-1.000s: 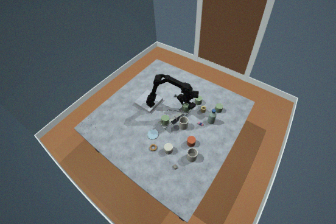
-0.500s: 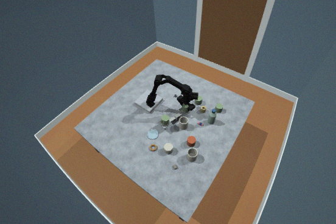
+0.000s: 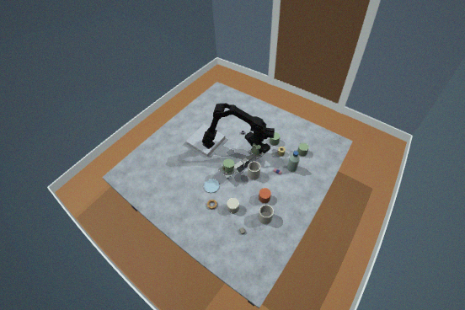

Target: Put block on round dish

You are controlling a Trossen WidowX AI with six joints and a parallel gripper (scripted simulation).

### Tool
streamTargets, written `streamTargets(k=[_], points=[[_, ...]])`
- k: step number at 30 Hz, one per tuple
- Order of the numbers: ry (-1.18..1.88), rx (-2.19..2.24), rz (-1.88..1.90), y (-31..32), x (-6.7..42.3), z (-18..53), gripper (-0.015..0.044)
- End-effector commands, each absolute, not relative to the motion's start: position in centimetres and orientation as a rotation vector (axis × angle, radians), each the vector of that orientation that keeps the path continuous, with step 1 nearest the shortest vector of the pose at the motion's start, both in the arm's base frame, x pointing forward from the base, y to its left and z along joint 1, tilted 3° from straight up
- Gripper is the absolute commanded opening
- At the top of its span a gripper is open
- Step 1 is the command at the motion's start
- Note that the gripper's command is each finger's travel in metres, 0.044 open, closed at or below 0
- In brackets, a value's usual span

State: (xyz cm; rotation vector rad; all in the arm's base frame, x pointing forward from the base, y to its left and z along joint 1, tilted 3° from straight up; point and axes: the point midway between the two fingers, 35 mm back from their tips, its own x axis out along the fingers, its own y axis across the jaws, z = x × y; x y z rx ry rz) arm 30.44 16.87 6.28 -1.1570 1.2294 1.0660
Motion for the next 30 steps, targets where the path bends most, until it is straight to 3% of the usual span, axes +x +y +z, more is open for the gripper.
streamTargets(k=[1, 5, 30], points=[[1.225, -1.157, 1.072, 17.0, 30.5, 6.8, 0.0098], [1.225, -1.157, 1.072, 17.1, 30.6, 7.3, 0.0], [1.224, -1.157, 1.072, 17.4, 30.8, 10.5, 0.0]])
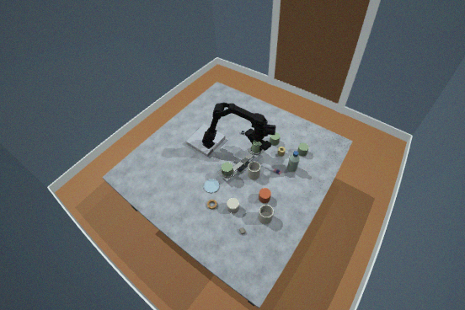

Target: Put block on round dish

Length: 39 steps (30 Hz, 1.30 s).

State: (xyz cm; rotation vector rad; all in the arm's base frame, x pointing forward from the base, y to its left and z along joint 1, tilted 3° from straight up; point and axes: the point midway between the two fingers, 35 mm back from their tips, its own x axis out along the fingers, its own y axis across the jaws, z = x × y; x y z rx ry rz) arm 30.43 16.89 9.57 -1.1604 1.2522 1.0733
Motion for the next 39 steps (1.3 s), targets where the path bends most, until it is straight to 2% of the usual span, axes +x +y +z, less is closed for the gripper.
streamTargets(k=[1, 39], points=[[1.224, -1.157, 1.072, 17.4, 30.8, 10.6, 0.0], [1.224, -1.157, 1.072, 17.4, 30.5, 15.5, 0.0]])
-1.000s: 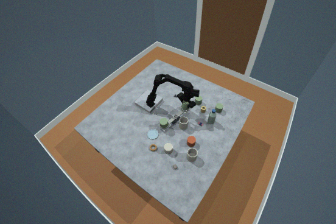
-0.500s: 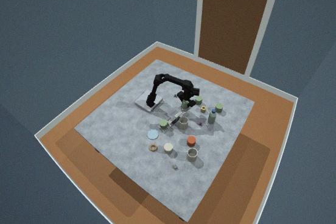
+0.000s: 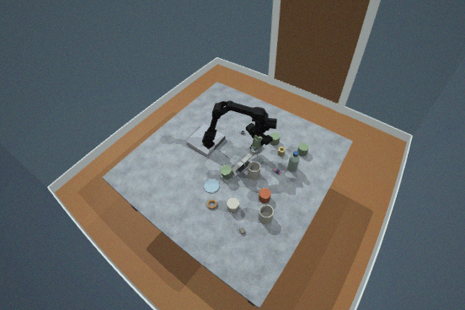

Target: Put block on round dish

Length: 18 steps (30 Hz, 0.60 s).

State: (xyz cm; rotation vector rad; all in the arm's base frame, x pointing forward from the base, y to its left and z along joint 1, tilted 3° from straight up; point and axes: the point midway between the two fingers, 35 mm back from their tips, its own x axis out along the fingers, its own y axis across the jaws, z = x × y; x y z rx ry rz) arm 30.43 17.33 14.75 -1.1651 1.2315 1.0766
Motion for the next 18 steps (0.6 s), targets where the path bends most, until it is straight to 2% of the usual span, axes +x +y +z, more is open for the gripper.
streamTargets(k=[1, 18], points=[[1.224, -1.157, 1.072, 17.4, 30.5, 15.7, 0.0], [1.225, -1.157, 1.072, 17.3, 30.0, 17.8, 0.0]])
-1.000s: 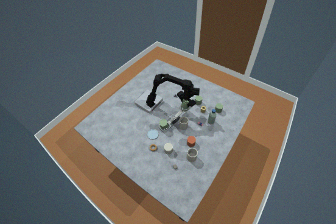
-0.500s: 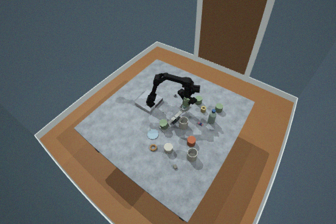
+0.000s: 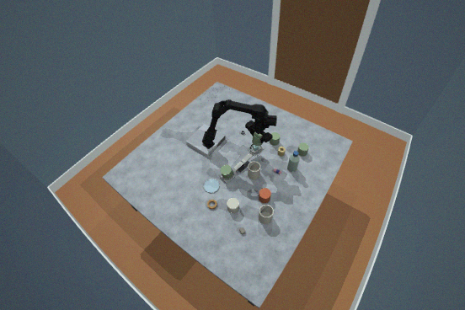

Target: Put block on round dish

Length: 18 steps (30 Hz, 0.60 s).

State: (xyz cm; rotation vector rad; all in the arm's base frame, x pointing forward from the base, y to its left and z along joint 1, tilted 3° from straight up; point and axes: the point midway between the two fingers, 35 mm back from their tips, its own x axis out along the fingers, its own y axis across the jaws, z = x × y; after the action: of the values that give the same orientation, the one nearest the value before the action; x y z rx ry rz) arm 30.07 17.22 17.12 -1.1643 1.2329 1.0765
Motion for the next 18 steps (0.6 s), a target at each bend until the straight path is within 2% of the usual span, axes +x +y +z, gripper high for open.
streamTargets(k=[1, 18], points=[[1.225, -1.157, 1.072, 17.3, 30.0, 18.0, 0.0], [1.233, -1.164, 1.077, 17.1, 29.7, 18.6, 0.0]])
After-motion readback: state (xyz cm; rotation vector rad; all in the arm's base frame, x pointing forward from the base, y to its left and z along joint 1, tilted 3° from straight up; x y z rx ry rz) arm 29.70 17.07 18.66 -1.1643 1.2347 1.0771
